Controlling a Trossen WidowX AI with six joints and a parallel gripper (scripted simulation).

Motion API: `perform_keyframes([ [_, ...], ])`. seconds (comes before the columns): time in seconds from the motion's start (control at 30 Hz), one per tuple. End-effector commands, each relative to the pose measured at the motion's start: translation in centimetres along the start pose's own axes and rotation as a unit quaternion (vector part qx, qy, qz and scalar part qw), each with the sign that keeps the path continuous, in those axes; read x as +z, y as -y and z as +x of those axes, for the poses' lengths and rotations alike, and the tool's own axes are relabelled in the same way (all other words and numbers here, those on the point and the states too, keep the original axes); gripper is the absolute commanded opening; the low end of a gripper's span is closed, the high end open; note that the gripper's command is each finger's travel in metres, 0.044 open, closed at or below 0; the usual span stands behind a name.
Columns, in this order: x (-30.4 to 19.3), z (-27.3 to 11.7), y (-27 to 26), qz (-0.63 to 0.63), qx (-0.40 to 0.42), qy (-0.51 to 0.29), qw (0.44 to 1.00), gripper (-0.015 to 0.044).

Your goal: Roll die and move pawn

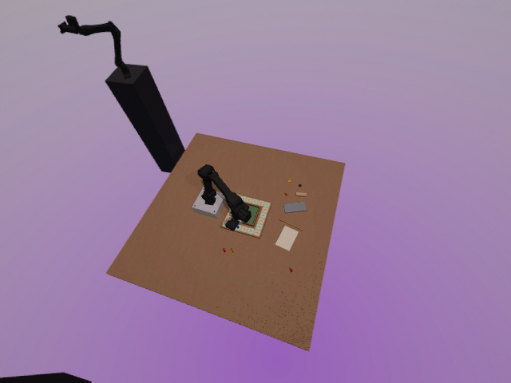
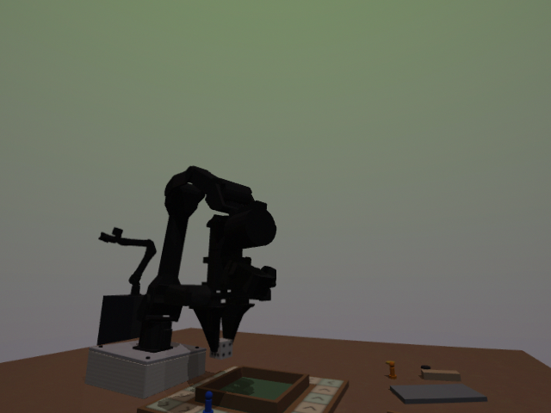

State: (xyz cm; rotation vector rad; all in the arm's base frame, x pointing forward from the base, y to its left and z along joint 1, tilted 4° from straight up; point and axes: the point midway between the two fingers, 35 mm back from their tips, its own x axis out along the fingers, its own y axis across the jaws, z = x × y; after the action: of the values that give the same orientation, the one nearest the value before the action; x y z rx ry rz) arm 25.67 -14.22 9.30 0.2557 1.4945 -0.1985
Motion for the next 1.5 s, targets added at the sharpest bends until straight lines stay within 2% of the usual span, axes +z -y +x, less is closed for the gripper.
perform_keyframes([
  [0.0, -0.1, 0.3, -2.3, -0.018, -0.001, 0.002, 1.0, 0.0],
  [0.6, -1.9, 1.7, -10.7, -0.096, 0.006, 0.004, 0.995, 0.0],
  [0.77, -2.2, 1.8, -11.3, -0.102, 0.007, 0.007, 0.995, 0.0],
  [1.1, -1.6, 2.5, -11.1, -0.096, 0.025, 0.163, 0.982, 0.0],
  [1.47, -1.2, 2.8, -11.2, -0.092, 0.041, 0.342, 0.934, 0.0],
])
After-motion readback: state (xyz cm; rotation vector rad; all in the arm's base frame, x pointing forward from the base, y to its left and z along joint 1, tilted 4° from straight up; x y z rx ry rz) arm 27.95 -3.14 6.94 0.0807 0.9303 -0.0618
